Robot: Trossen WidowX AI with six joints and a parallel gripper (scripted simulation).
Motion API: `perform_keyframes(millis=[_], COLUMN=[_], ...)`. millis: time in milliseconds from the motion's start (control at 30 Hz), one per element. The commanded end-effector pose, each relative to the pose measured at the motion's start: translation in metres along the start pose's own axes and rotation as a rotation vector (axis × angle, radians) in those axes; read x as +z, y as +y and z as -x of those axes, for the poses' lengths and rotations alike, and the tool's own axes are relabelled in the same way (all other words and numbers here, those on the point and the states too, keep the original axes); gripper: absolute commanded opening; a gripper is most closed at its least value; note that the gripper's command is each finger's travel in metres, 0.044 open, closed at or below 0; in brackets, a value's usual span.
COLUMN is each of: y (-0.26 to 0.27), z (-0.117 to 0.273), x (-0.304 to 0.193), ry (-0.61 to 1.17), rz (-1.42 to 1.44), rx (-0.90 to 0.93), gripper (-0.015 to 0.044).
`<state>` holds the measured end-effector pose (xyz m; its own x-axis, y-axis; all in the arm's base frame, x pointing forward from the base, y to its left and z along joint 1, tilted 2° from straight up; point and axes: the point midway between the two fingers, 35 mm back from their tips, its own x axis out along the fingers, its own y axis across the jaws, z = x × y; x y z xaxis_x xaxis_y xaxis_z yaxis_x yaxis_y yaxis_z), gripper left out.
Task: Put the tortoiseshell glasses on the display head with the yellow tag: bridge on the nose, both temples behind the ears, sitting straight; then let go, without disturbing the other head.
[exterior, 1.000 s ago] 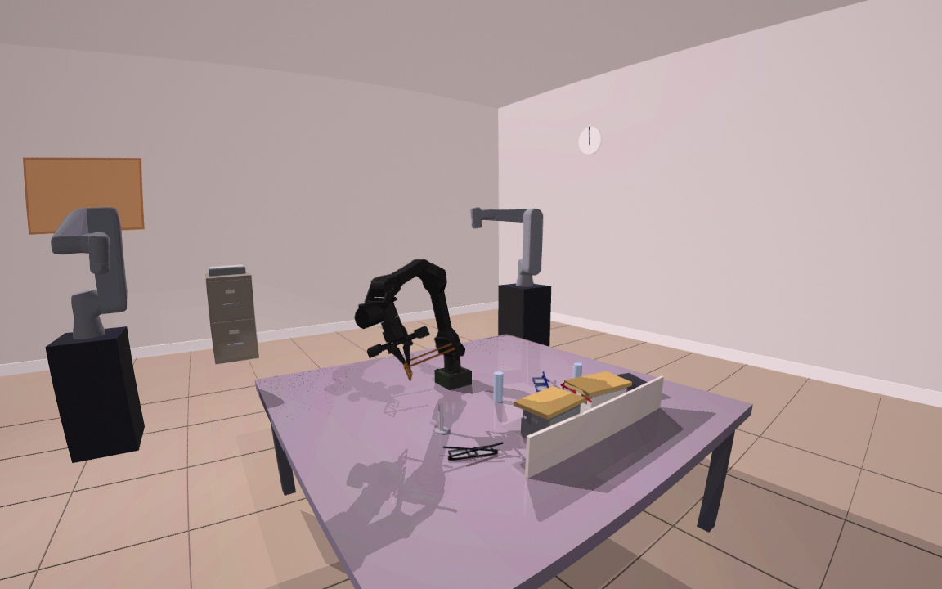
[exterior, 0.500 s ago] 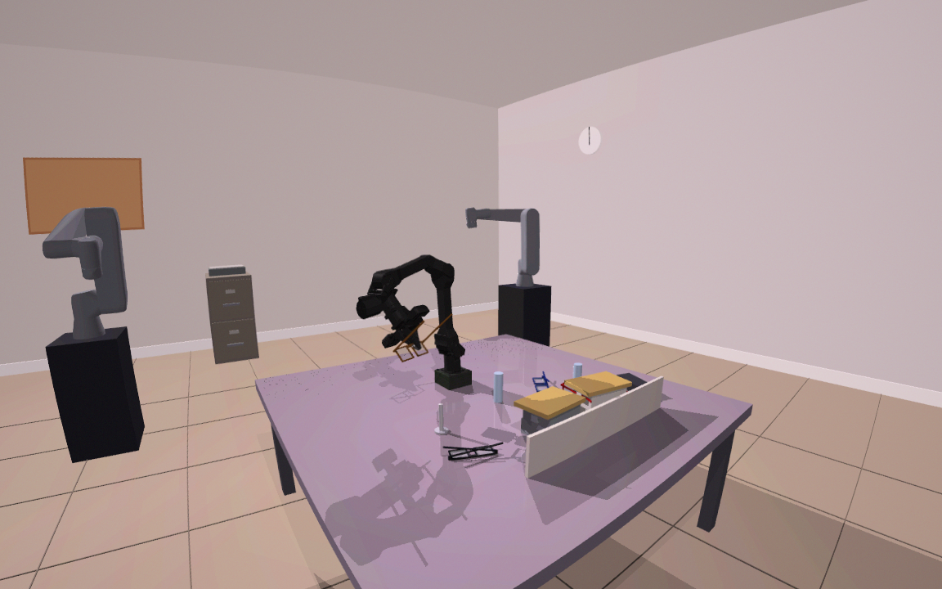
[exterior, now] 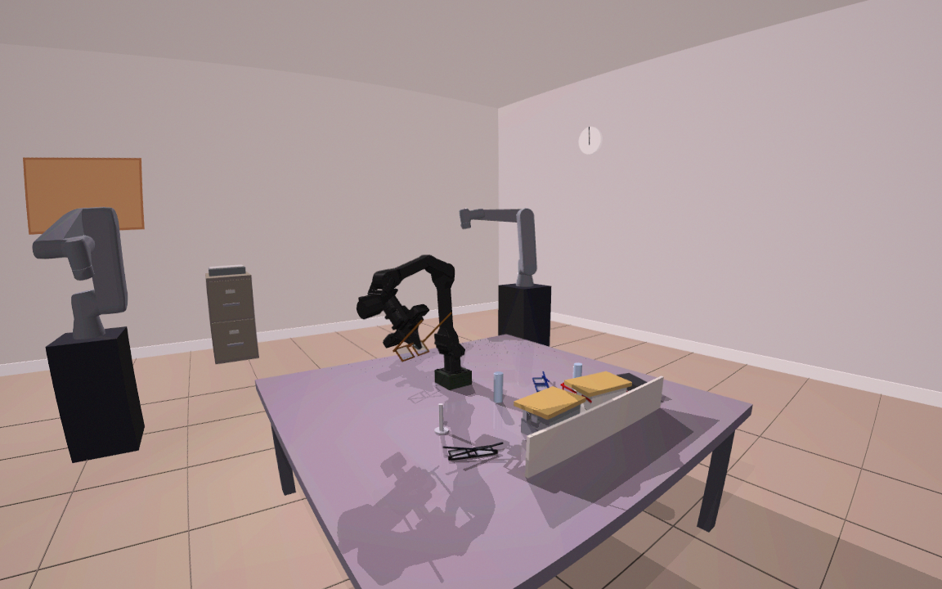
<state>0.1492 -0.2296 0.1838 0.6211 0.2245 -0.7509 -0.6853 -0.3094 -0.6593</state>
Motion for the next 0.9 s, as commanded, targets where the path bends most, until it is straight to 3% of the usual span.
perform_keyframes(millis=[0, 600, 867], y=[0.0, 0.0, -0.007], z=[0.0, 0.0, -0.013], x=[0.0, 0.0, 0.004], ry=[0.0, -0.001, -0.052], rz=[0.006, 0.014, 0.287], rx=[0.004, 0.005, 0.031], gripper=[0.0, 0.0, 0.0])
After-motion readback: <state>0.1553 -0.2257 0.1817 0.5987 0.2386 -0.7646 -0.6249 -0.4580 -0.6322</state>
